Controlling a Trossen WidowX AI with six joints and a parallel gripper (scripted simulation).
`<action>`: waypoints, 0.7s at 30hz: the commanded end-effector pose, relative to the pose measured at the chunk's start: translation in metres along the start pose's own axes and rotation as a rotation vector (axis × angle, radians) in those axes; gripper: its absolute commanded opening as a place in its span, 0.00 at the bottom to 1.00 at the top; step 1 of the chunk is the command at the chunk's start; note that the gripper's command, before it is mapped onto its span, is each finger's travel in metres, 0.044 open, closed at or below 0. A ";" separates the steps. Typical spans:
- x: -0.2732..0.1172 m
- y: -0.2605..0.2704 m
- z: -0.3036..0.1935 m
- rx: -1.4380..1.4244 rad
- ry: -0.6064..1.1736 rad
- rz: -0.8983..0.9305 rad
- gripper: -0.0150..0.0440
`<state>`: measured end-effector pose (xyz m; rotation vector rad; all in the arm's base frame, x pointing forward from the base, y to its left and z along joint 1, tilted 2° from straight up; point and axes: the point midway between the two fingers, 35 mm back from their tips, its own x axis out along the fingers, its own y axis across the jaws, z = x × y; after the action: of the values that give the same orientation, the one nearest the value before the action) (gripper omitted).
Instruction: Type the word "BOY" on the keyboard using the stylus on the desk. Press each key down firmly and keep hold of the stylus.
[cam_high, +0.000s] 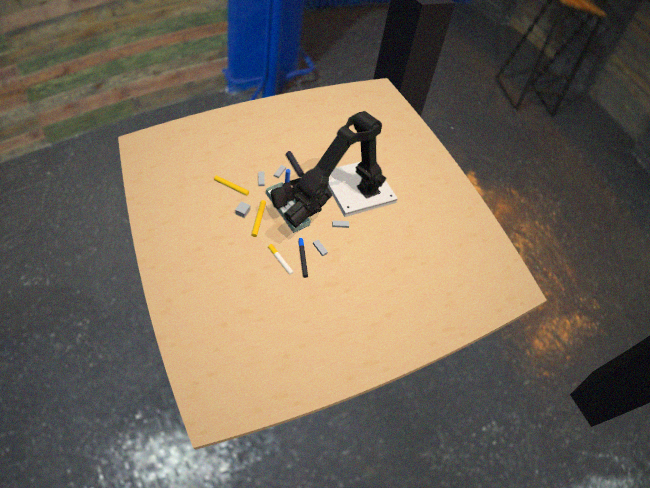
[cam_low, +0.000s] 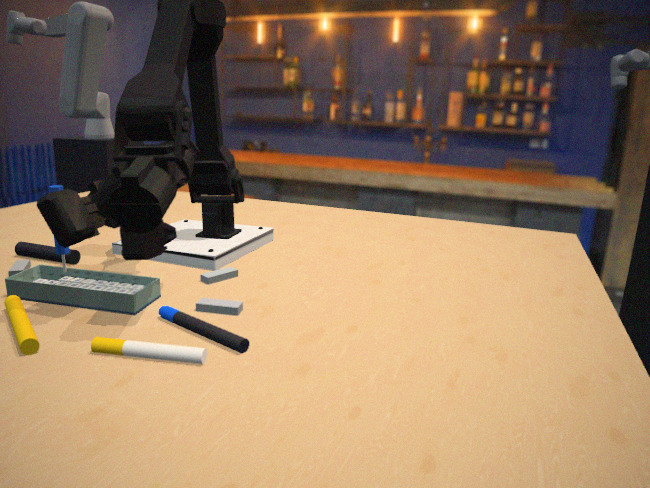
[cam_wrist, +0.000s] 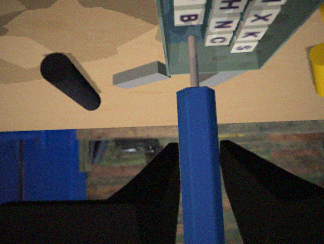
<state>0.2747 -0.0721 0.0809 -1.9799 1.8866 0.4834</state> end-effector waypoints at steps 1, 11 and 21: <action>0.002 0.000 0.002 -0.006 0.006 -0.001 0.39; 0.005 0.000 0.007 -0.006 0.006 -0.001 0.39; 0.007 0.000 0.011 -0.006 0.006 -0.001 0.39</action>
<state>0.2747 -0.0725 0.0691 -1.9817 1.8883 0.4839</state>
